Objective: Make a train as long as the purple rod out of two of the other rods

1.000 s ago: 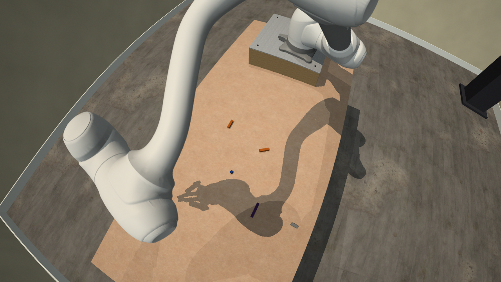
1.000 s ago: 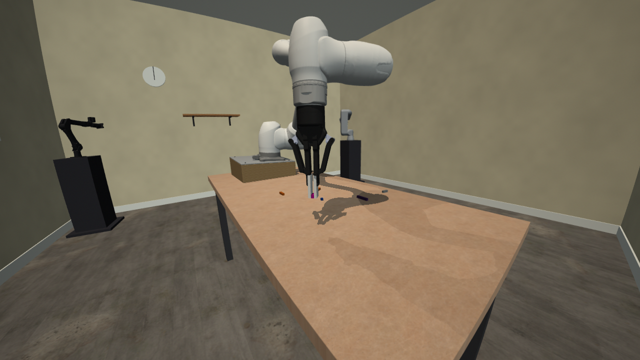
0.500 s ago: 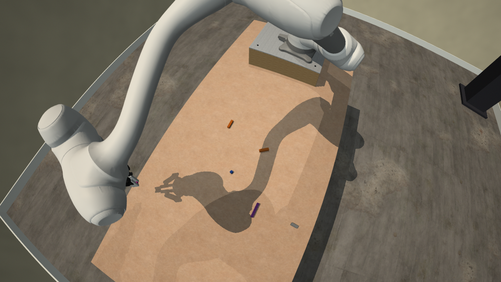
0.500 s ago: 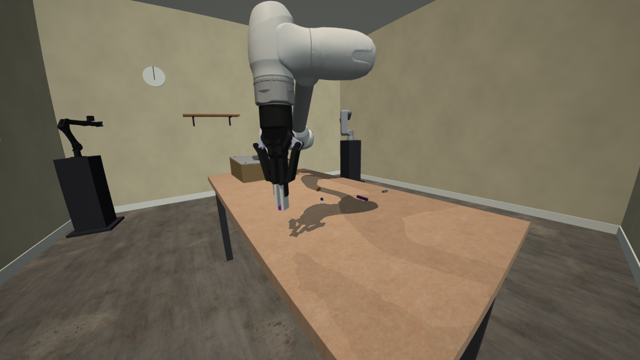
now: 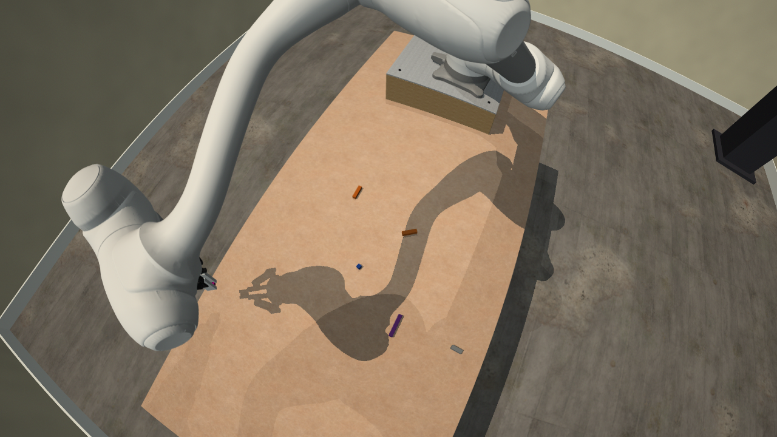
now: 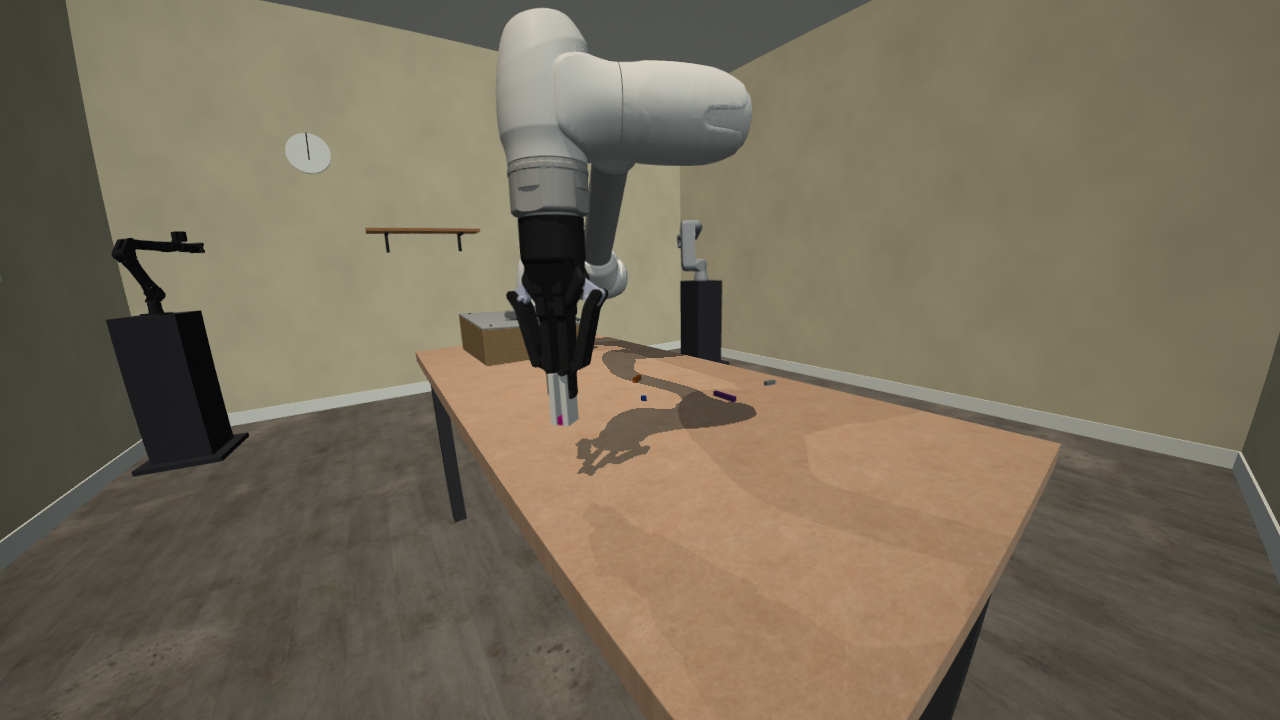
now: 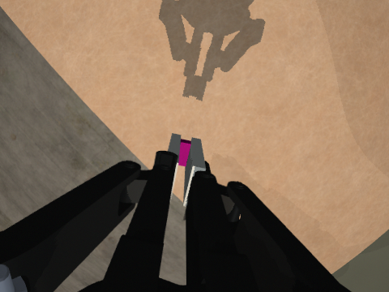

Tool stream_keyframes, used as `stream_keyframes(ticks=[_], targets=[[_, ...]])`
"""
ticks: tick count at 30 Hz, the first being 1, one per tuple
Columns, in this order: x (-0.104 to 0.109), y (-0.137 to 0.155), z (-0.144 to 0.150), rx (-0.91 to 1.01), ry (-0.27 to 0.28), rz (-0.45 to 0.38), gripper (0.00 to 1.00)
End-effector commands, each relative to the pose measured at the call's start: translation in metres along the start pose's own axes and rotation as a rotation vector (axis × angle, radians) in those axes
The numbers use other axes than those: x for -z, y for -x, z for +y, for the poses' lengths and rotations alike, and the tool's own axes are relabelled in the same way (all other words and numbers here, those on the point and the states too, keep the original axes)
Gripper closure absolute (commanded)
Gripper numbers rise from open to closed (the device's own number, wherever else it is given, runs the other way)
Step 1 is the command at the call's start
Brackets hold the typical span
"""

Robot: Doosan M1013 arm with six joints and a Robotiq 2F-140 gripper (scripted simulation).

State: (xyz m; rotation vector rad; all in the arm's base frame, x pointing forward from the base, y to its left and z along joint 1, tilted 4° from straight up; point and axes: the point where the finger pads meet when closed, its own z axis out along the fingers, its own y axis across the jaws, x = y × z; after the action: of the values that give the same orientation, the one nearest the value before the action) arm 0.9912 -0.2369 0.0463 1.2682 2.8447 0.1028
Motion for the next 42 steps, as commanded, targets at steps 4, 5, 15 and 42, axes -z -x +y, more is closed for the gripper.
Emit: stream_keyframes(ticks=[4, 5, 15, 42], targets=[[-0.017, 0.000, 0.000, 0.000, 0.000, 0.000, 0.88], [-0.022, 0.000, 0.000, 0.000, 0.000, 0.000, 0.88], [-0.057, 0.001, 0.001, 0.000, 0.000, 0.000, 0.88], [-0.081, 0.001, 0.001, 0.000, 0.000, 0.000, 0.88]])
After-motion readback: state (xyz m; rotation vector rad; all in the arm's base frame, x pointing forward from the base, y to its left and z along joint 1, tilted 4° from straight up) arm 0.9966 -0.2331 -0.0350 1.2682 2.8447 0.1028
